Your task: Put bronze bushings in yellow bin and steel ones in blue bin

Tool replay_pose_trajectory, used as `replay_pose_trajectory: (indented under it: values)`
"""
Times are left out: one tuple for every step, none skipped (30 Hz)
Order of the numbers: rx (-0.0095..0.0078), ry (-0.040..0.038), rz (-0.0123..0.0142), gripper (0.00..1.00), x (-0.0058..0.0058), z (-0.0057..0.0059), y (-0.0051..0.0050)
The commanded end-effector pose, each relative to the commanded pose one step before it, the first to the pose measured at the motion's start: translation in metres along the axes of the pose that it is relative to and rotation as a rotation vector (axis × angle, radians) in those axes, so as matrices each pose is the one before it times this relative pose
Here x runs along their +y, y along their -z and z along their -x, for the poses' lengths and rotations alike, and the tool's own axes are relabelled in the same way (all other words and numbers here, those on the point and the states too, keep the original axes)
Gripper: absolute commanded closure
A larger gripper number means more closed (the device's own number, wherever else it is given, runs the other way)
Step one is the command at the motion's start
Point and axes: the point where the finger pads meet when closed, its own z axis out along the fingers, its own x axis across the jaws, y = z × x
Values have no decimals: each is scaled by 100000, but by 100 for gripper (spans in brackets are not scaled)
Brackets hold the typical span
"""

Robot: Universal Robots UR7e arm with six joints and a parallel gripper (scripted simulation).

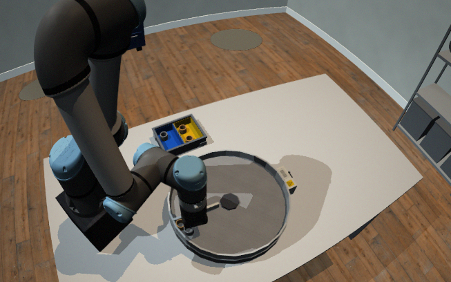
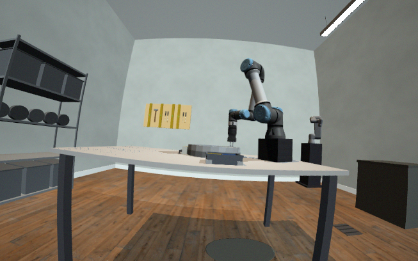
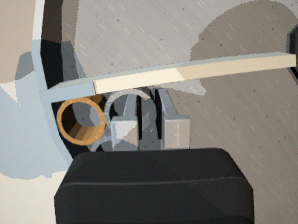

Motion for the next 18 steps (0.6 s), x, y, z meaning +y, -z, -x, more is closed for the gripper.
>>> replay_pose_trajectory:
  values:
    - [73, 2, 80, 100, 25, -23, 23]
    - [0, 0, 0, 100, 0, 0, 0]
    - [0, 0, 0, 100, 0, 0, 0]
    - [0, 0, 0, 100, 0, 0, 0]
    - [0, 0, 0, 100, 0, 0, 0]
    - [0, 0, 0, 100, 0, 0, 0]
    - [0, 0, 0, 100, 0, 0, 0]
    - [0, 0, 0, 100, 0, 0, 0]
    - [0, 0, 0, 100, 0, 0, 0]
    - [0, 0, 0, 100, 0, 0, 0]
    - [0, 0, 0, 100, 0, 0, 0]
    - [0, 0, 0, 100, 0, 0, 0]
    - [-5, 0, 0, 100, 0, -4, 61]
    - [0, 0, 0, 100, 0, 0, 0]
    - [0, 0, 0, 100, 0, 0, 0]
    - [-14, -1, 0, 100, 0, 0, 60]
    - [-14, -1, 0, 100, 0, 0, 60]
    - [-14, -1, 0, 100, 0, 0, 60]
